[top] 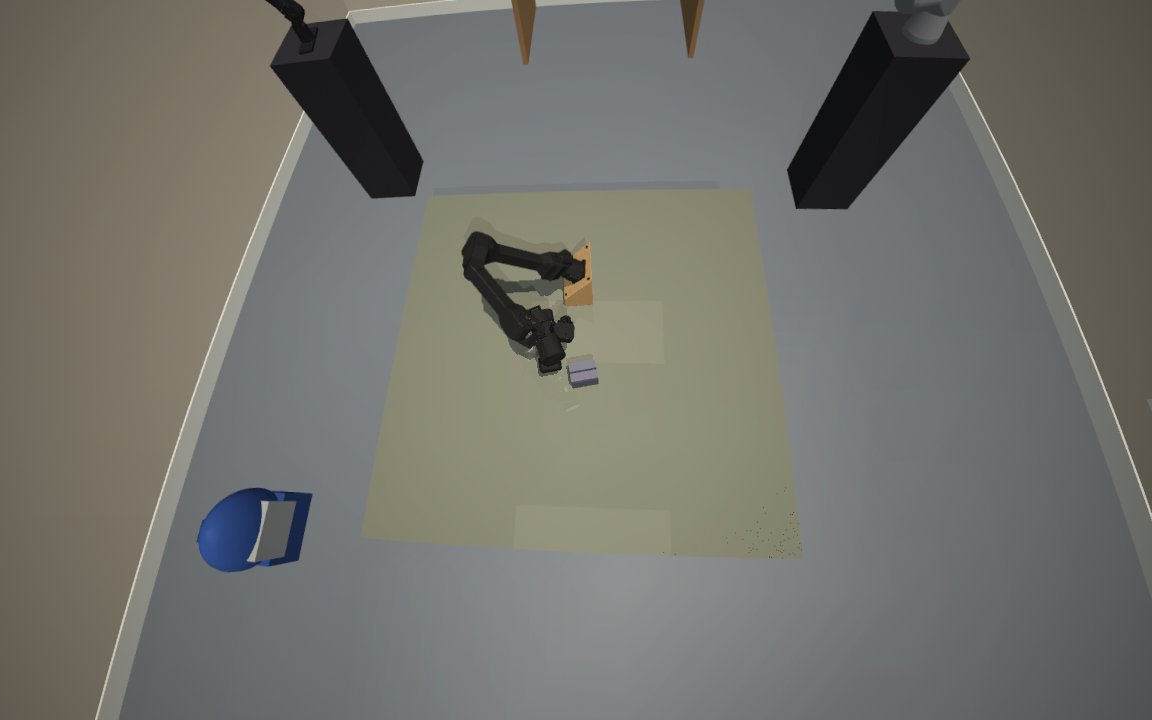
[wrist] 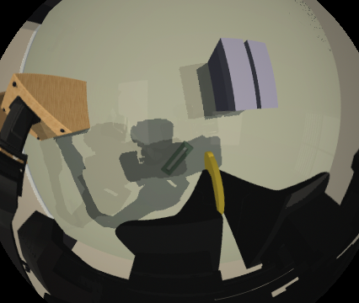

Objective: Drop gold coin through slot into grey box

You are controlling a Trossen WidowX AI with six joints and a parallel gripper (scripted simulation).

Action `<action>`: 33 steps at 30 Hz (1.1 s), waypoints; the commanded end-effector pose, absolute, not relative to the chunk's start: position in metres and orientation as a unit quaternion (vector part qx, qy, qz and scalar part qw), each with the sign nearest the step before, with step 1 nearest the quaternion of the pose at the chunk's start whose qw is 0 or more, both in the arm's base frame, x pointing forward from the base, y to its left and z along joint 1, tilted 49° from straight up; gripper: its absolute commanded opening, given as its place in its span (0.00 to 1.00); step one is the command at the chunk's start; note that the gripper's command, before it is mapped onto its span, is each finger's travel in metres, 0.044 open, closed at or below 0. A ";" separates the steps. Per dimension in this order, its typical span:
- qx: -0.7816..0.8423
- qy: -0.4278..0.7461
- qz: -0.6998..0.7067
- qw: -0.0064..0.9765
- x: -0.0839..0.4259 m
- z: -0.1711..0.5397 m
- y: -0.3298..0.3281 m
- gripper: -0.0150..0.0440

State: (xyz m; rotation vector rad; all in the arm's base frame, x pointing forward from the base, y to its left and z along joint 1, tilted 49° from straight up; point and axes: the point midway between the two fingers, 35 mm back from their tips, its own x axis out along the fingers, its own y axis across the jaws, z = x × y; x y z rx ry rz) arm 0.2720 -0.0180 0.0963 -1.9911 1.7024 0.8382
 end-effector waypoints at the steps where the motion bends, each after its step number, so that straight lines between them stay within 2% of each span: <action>1: -0.710 0.605 0.299 0.199 0.280 0.091 -0.010 0.25; 33: -0.710 0.605 0.300 0.201 0.318 0.040 0.038 0.25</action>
